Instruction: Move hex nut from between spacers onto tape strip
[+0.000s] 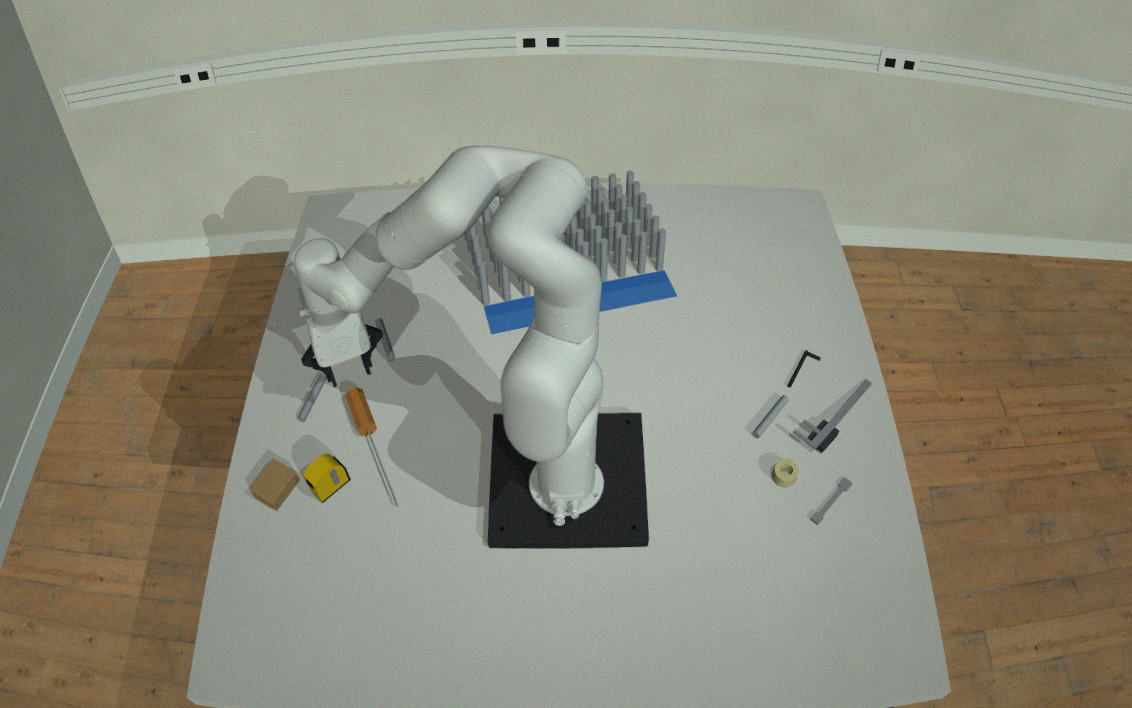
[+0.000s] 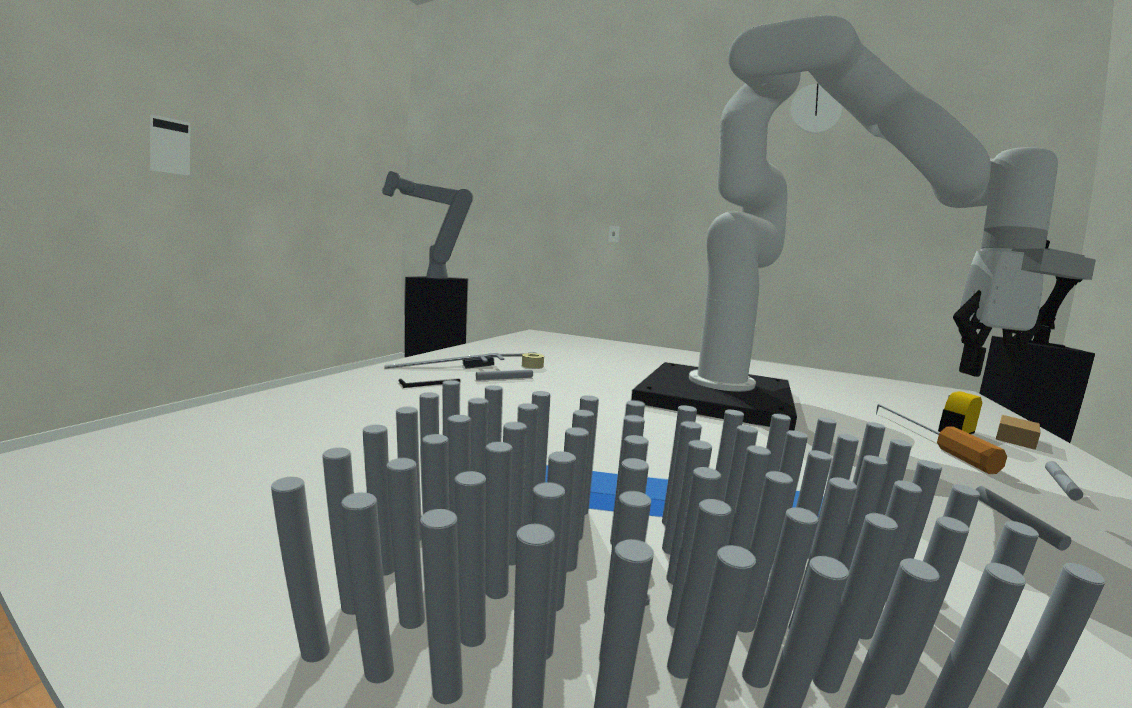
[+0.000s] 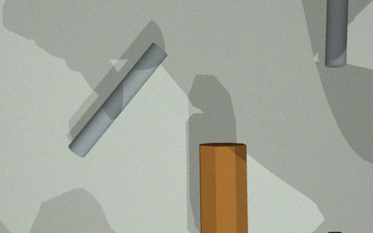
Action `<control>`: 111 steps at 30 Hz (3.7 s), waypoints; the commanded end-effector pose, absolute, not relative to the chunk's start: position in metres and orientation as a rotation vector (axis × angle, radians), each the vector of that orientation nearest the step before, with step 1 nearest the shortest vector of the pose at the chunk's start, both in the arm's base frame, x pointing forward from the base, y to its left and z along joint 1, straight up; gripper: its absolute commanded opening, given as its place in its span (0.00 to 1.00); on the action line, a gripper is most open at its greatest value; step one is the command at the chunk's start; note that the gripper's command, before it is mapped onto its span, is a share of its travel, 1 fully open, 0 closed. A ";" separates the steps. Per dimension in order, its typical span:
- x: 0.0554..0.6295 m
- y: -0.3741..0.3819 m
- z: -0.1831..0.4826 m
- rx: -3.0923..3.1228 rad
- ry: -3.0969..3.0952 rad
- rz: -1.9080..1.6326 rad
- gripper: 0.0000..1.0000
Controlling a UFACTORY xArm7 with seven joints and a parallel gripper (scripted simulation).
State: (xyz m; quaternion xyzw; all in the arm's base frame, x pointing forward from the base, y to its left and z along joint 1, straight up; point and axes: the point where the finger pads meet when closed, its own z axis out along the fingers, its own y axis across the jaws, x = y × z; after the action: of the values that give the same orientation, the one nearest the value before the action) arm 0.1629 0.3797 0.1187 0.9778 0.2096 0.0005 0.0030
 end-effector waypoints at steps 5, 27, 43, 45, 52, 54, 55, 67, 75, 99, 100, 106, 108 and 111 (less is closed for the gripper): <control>0.164 0.381 0.113 3.070 0.654 0.006 0.65; 0.164 0.382 0.058 3.070 0.654 0.006 0.65; 0.164 0.382 0.058 3.070 0.654 0.006 0.65; 0.164 0.382 0.058 3.070 0.654 0.006 0.65; 0.164 0.382 0.055 3.070 0.654 0.006 0.65; 0.164 0.382 0.054 3.070 0.654 0.006 0.65; 0.164 0.382 0.053 3.070 0.654 0.006 0.65; 0.164 0.382 0.036 3.070 0.654 0.006 0.65; 0.164 0.382 0.025 3.070 0.654 0.006 0.65; 0.164 0.382 -0.001 3.070 0.654 0.006 0.65; 0.164 0.382 -0.002 3.070 0.654 0.006 0.65; 0.164 0.382 -0.002 3.070 0.654 0.006 0.65; 0.164 0.382 -0.002 3.070 0.654 0.006 0.65; 0.164 0.382 -0.002 3.070 0.654 0.006 0.65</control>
State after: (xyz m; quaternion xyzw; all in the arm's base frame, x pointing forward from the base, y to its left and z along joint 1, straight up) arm 0.1631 0.3805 -0.0031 0.9780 0.2084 0.0005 0.0029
